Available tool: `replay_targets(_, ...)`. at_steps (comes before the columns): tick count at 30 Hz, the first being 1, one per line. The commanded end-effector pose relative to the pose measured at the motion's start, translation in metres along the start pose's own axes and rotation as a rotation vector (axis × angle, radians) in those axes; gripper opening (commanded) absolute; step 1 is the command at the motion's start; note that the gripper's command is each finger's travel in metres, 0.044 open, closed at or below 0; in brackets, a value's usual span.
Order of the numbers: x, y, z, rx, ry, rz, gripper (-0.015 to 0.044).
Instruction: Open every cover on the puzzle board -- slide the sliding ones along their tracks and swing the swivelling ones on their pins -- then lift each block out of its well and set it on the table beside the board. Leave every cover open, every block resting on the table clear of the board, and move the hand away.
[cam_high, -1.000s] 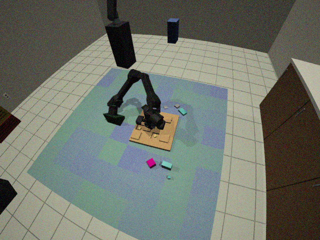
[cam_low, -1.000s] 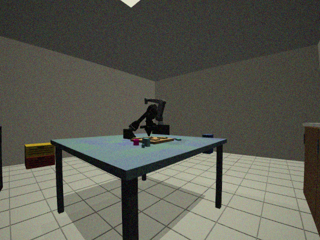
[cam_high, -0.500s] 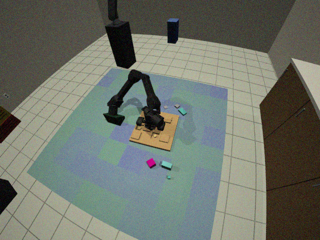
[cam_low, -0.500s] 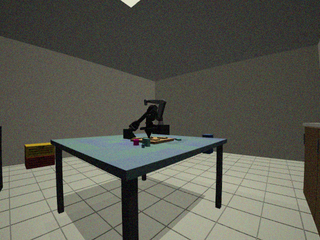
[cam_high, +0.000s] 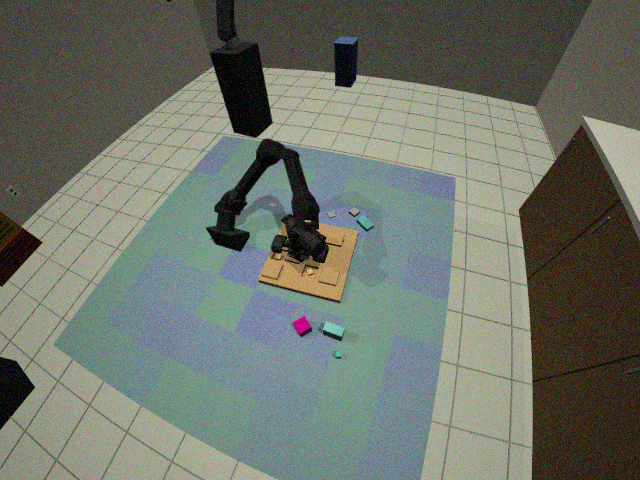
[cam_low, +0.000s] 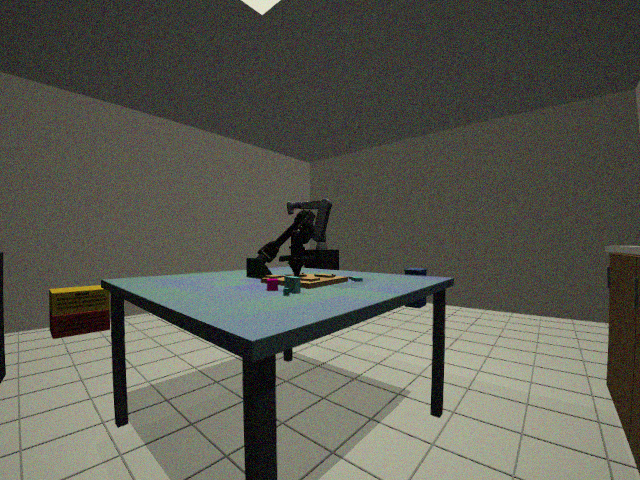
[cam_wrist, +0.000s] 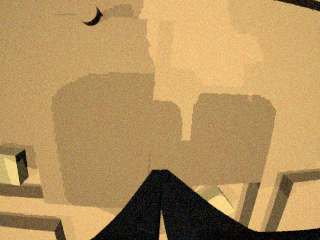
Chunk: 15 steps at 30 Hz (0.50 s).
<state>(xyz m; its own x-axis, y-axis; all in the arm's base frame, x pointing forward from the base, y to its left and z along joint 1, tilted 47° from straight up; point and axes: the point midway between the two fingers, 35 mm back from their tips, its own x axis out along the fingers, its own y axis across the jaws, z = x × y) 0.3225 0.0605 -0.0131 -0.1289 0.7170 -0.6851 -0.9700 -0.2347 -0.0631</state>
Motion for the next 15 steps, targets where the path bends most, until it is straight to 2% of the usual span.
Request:
replay_targets(1,0.001,0.007,-0.002,0.002,-0.002,0.002,0.0000)
replay_targets(15,0.001,0.021,-0.004,0.002,-0.002,0.003,0.0000)
